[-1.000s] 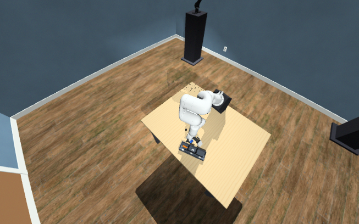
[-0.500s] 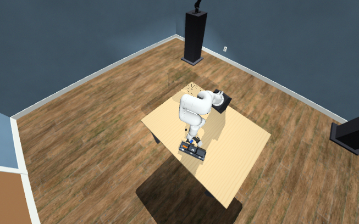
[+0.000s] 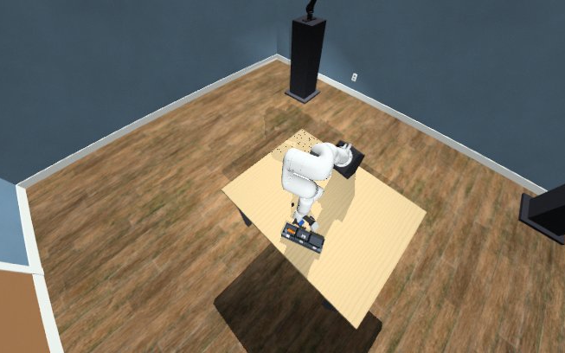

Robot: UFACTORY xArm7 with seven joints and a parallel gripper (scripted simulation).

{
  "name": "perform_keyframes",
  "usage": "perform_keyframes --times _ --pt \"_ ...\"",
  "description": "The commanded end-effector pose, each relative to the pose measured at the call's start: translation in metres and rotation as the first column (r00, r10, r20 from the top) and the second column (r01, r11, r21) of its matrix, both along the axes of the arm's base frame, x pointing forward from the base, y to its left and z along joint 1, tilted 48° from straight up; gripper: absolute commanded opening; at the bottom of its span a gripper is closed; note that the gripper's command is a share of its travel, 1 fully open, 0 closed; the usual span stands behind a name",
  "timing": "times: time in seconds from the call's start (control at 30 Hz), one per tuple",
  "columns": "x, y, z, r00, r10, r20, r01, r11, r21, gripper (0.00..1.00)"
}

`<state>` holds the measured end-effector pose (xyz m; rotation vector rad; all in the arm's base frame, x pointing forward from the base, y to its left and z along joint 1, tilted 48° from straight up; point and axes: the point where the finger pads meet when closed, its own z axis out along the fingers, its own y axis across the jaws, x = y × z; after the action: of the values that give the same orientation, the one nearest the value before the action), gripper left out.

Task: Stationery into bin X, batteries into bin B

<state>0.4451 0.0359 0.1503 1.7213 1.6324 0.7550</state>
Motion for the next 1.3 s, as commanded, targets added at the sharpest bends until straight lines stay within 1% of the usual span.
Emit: perform_keyframes --times 0.0,0.23,0.27,1.27 --pt "-0.0321 0.0026 0.0292 0.999 -0.001 -0.050 0.001 1.000 0.002 0.56" --pt "-0.0321 0.0026 0.0292 0.999 -0.001 -0.050 0.001 1.000 0.002 0.56" --pt "-0.0371 0.0030 0.0334 0.999 -0.005 -0.050 0.005 1.000 0.007 0.56" --pt "-0.0381 0.0023 0.0324 0.999 -0.005 -0.049 0.005 1.000 0.007 0.56"
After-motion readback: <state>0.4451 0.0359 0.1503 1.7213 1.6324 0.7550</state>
